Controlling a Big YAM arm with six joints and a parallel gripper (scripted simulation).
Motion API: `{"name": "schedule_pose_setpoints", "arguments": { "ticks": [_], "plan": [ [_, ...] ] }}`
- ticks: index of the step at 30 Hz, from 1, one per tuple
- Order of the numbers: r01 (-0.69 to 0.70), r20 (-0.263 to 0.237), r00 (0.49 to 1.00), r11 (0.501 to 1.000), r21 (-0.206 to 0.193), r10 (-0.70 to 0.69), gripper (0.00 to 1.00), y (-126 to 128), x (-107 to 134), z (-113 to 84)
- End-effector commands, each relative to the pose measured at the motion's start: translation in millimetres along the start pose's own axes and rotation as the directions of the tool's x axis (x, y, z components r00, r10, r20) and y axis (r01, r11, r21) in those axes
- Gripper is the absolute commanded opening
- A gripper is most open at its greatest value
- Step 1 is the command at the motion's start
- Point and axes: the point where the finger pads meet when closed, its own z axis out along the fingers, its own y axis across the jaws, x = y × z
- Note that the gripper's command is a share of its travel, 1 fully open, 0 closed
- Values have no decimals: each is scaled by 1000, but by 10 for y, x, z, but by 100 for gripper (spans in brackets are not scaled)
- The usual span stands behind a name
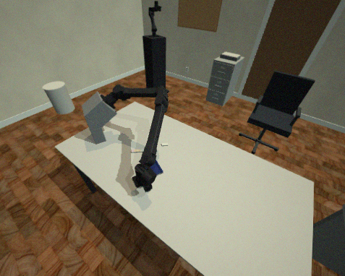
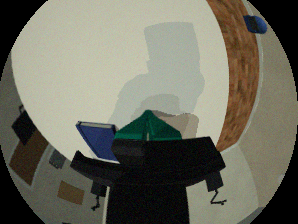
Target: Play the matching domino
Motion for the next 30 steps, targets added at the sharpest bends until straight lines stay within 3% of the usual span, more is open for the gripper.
{"name": "schedule_pose_setpoints", "arguments": {
  "ticks": [1, 9, 10, 19, 26, 27, 30],
  "plan": [
    [16, -13, 1000, 1000, 0, -16, 0, 33, 13, 166],
    [18, -15, 1000, 1000, 1, -18, 0, 36, 18, 191],
    [3, 8, 1000, 1000, 0, -3, 0, 6, -32, -36],
    [20, -14, 1000, 1000, 0, -20, 0, 37, 26, 174],
    [20, -14, 1000, 1000, 0, -20, 0, 37, 26, 174],
    [5, 9, 1000, 1000, -1, -5, 0, 6, -34, -37],
    [10, 1, 1000, 1000, 0, -10, 0, 16, -10, 28]
  ]
}}
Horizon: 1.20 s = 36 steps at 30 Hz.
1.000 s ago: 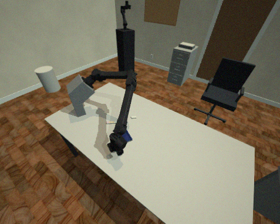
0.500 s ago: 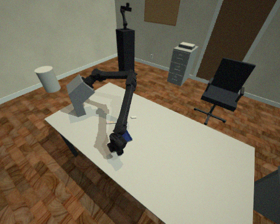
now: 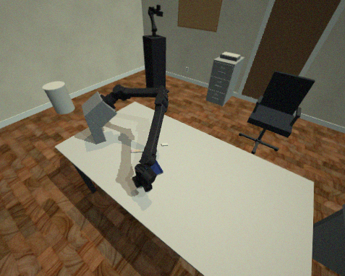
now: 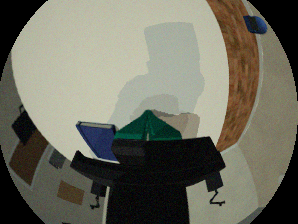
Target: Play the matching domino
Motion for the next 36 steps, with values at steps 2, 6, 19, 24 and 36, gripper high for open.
{"name": "schedule_pose_setpoints", "arguments": {
  "ticks": [2, 6, 19, 24, 36],
  "plan": [
    [12, -5, 1000, 1000, 0, -12, 0, 22, 9, 71],
    [20, -15, 1000, 1000, 1, -20, 0, 35, 40, 158],
    [13, -4, 1000, 1000, 0, -13, 0, 21, 15, 61],
    [21, -14, 1000, 1000, 1, -21, 0, 34, 50, 142],
    [14, -4, 1000, 1000, 0, -14, 0, 21, 21, 52]
  ]
}}
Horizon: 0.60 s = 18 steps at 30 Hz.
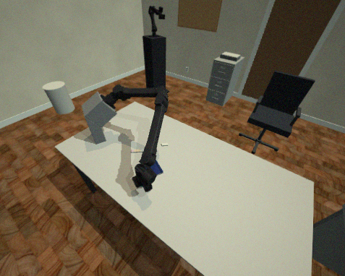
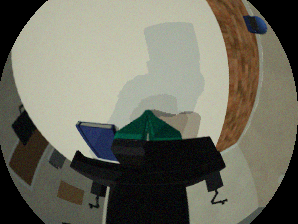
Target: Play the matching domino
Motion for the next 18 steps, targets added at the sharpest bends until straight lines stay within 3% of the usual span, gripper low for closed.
{"name": "schedule_pose_setpoints", "arguments": {
  "ticks": [1, 11, 12, 18],
  "plan": [
    [16, -6, 1000, 1000, 0, -16, 0, 24, 30, 70],
    [23, -14, 1000, 1000, 1, -23, 0, 34, 60, 125],
    [-1, 5, 1000, 1000, 0, 1, 0, -8, -6, -37],
    [18, -6, 1000, 1000, 0, -18, 0, 27, 34, 58]
  ]
}}
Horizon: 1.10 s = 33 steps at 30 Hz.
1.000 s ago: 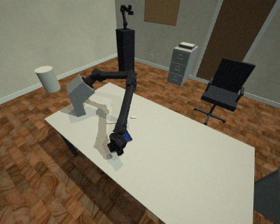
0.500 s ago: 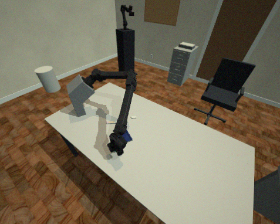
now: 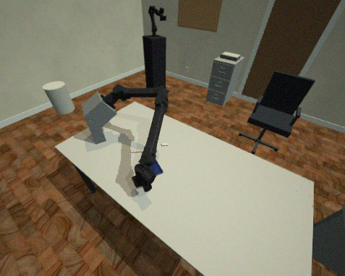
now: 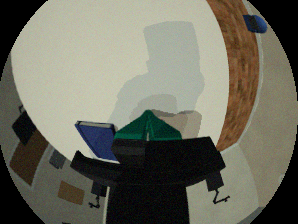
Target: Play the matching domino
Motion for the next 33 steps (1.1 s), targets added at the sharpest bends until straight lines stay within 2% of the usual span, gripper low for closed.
{"name": "schedule_pose_setpoints", "arguments": {
  "ticks": [1, 10, 11, 20, 27, 28, 33],
  "plan": [
    [26, -4, 1000, 1000, -1, -26, 0, 49, 13, 68],
    [32, -8, 999, 999, -1, -32, 0, 60, 26, 100],
    [6, 9, 1000, 1000, 0, -6, 0, 9, -32, -45],
    [35, -6, 999, 999, -1, -35, 0, 70, 21, 80],
    [35, -6, 999, 999, -1, -35, 0, 70, 21, 80],
    [9, 9, 1000, 1000, 0, -9, 0, 10, -33, -47],
    [24, 2, 1000, 1000, -1, -24, 0, 48, -6, 13]
  ]
}}
